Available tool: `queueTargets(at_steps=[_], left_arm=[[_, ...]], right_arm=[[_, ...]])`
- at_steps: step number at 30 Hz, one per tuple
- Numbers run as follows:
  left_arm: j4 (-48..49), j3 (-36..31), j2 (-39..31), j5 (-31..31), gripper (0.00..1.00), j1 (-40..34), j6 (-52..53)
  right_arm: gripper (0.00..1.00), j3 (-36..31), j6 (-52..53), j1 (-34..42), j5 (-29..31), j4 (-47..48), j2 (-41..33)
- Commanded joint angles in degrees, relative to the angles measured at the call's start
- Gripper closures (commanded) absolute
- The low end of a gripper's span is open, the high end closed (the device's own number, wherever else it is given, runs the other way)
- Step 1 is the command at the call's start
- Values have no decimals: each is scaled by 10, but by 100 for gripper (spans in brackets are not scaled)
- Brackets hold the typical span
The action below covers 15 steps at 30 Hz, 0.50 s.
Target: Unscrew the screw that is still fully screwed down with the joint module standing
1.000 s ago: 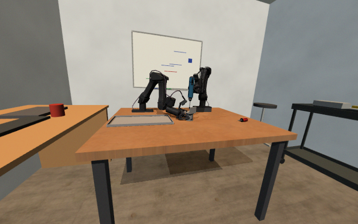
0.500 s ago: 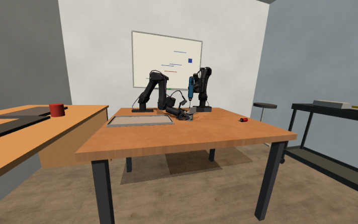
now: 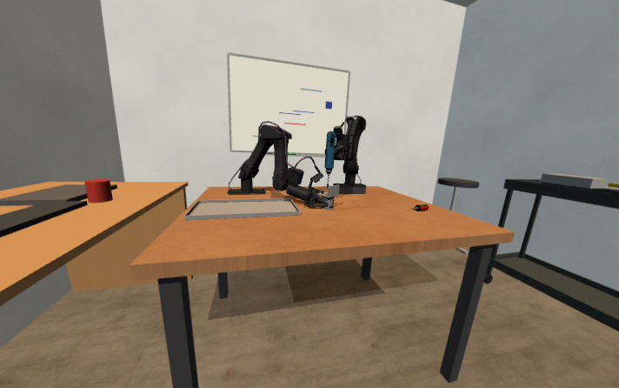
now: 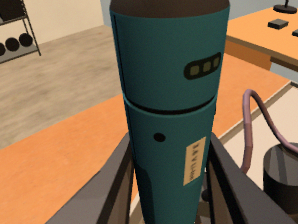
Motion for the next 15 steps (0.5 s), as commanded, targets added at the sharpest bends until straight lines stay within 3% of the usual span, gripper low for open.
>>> queueTargets(at_steps=[1,15], left_arm=[[44,36,-5,-4,58,-7,3],[-2,50,-52,-4,58,-4,3]], right_arm=[[41,-9,4,3,-4,-11,6],[41,-9,4,3,-4,-11,6]])
